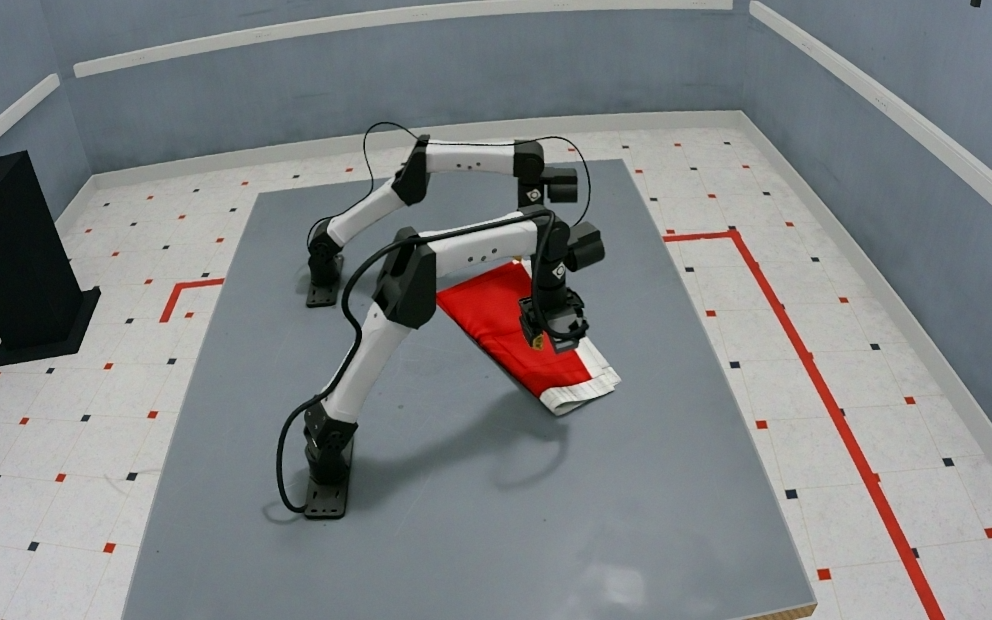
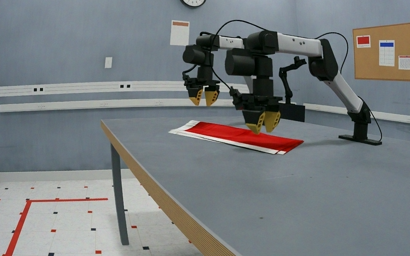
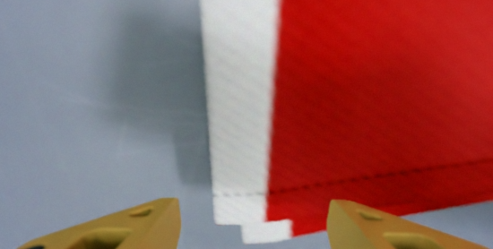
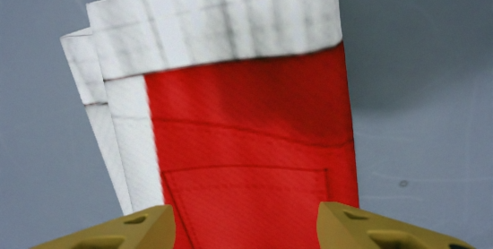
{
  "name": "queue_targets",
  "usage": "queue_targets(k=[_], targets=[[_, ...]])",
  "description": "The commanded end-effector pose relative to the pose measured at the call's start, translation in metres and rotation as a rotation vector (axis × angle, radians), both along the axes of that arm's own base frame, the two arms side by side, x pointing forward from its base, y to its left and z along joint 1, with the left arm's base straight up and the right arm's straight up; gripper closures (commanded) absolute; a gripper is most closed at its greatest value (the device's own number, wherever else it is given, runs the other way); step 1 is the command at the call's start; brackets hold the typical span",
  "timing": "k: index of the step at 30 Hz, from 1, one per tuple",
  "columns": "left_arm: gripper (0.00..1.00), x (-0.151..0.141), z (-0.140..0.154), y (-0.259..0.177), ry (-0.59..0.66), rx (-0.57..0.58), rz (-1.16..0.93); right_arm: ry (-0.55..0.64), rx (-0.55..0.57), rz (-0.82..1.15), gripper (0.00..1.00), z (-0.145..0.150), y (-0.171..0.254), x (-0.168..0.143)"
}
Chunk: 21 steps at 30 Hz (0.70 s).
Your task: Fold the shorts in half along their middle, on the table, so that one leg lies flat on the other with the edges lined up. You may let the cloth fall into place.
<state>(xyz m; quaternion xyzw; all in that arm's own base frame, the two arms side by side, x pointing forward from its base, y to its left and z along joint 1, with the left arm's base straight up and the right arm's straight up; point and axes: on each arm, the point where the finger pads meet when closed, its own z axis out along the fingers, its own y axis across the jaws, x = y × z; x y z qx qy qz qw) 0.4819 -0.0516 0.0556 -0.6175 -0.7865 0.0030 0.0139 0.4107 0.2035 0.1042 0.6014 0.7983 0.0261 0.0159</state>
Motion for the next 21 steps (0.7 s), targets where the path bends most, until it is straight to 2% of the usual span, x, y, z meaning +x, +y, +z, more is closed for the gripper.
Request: queue_targets(k=[1,12,16,21], targets=[[0.45,0.003,0.032,-0.009,-0.094,-0.022,0.011,-0.051,0.019,0.004,0.45,0.029,-0.004,0.0],[0.45,-0.014,0.052,-0.017,-0.101,-0.025,0.015,-0.051,0.019,0.004,0.45,0.029,-0.004,0.0],[0.45,-0.035,0.059,-0.017,-0.046,-0.014,0.02,-0.051,0.019,0.005,0.45,0.029,-0.004,0.0],[0.45,-0.045,0.07,-0.02,-0.047,-0.015,0.022,-0.051,0.019,0.005,0.45,0.029,-0.004,0.0]])
